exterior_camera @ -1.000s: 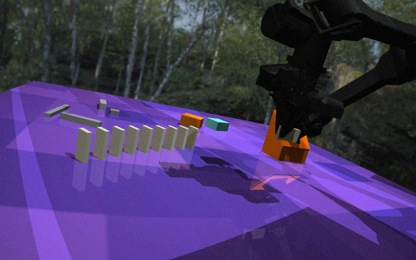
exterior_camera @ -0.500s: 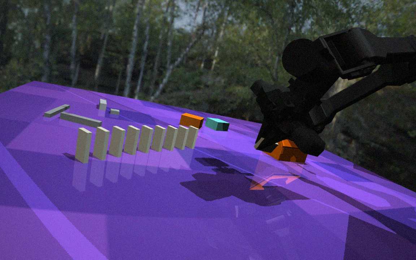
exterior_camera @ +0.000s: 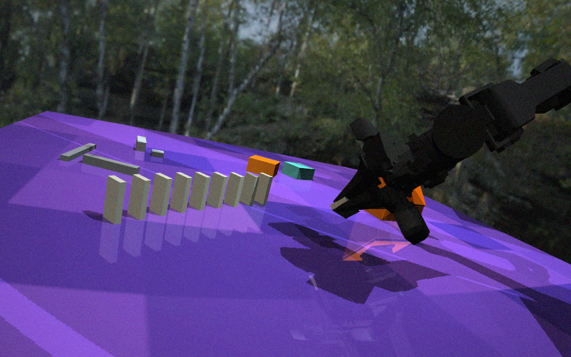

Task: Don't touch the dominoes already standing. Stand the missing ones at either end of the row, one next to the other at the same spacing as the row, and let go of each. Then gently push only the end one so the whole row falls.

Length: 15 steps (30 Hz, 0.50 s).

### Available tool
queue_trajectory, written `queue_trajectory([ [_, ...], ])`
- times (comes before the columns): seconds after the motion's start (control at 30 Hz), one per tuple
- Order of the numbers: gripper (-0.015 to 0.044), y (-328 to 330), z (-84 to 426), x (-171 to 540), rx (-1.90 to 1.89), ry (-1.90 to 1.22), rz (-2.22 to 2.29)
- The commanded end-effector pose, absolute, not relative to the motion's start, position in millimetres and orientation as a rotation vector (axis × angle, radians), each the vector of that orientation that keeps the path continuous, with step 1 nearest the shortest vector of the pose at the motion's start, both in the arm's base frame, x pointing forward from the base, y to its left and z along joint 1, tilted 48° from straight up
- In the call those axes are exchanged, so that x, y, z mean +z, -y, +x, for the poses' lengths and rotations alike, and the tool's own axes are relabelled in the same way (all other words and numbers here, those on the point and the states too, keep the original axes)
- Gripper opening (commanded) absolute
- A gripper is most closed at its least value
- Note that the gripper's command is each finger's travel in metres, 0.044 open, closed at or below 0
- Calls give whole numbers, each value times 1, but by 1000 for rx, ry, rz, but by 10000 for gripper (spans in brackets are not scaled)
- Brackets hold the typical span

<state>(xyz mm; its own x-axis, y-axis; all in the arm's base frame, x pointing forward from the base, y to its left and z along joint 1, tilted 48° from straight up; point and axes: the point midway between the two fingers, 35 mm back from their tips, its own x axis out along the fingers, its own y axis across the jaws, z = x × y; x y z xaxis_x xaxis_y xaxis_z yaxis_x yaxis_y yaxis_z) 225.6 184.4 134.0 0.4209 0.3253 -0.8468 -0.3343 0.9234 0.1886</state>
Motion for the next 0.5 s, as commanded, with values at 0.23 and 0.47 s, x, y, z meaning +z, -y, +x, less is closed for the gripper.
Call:
queue_trajectory([
  [0.23,24,-195,227,142,333,-808,50],
  [0.47,24,-201,223,152,294,-645,138],
])
